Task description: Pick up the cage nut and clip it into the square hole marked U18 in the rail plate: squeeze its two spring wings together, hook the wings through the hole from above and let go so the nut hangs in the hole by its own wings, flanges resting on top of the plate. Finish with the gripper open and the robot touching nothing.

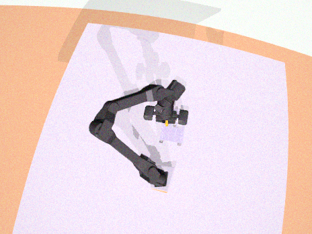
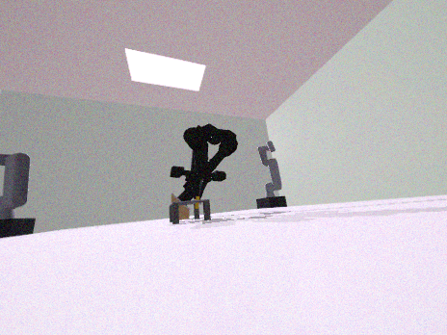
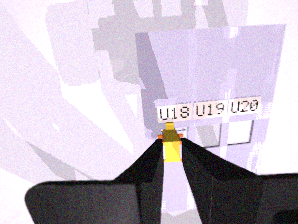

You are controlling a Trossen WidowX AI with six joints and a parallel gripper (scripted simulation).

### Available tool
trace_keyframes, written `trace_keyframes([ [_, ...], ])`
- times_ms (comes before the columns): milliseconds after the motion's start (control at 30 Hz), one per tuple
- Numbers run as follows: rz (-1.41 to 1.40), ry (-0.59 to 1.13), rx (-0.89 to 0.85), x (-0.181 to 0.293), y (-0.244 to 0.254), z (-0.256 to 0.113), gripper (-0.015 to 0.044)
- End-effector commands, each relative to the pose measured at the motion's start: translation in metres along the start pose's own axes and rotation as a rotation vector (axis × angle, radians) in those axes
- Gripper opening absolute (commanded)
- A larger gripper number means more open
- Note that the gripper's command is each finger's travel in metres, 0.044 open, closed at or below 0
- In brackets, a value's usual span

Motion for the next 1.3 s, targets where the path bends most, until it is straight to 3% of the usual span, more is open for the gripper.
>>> trace_keyframes([
  [0,0.002,-0.002,0.005,0.0,0.0,0.0,0.0037],
  [1267,-0.001,0.025,-0.097,-0.003,-0.015,0.002,0.0037],
])
Point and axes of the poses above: the point midway between the two fingers, 35 mm back from their tips, its own z axis out along the fingers, its own y axis across the jaws, x = y × z, the point moved 10 cm from there along -z, back along the fingers, and after that the axes turned 15 degrees about z, right-handed, at the moved point
